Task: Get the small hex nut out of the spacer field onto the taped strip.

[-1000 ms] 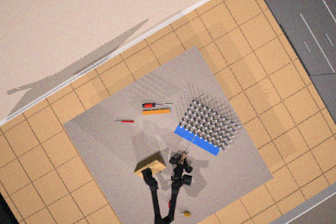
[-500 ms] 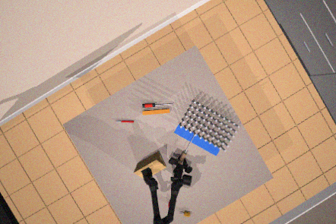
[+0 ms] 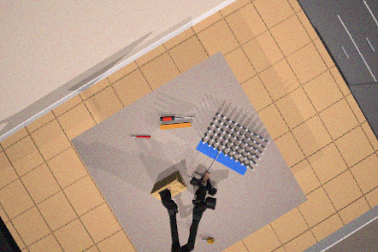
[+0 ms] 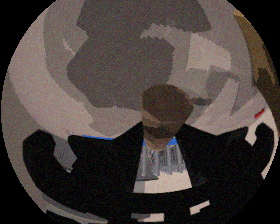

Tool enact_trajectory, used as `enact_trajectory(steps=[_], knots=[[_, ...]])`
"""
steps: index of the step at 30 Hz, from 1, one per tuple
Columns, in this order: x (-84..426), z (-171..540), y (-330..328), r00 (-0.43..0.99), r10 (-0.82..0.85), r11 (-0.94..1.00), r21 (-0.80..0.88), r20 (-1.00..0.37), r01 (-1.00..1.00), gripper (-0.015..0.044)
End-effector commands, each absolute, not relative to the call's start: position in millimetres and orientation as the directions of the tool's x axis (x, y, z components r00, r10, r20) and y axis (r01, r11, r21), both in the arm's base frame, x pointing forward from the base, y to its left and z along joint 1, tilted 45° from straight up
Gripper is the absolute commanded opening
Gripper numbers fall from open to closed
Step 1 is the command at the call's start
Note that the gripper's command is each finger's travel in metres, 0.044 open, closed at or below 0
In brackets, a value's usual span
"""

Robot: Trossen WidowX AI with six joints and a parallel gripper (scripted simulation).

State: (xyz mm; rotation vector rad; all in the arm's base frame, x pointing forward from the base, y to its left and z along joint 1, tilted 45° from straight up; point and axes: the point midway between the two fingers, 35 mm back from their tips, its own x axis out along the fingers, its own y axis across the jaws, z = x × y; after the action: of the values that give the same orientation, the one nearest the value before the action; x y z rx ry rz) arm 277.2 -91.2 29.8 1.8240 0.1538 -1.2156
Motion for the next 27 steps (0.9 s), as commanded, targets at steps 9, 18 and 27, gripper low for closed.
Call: enact_trajectory(steps=[9, 18, 27], knots=[[270, 42, -91, 0.518, -0.356, -0.579, 0.619, -0.778, 0.531, 0.0000], [246, 51, -95, 0.515, -0.354, -0.576, 0.616, -0.781, 0.537, 0.0000], [250, 66, -80, 0.508, -0.348, -0.584, 0.606, -0.788, 0.540, 0.0000]])
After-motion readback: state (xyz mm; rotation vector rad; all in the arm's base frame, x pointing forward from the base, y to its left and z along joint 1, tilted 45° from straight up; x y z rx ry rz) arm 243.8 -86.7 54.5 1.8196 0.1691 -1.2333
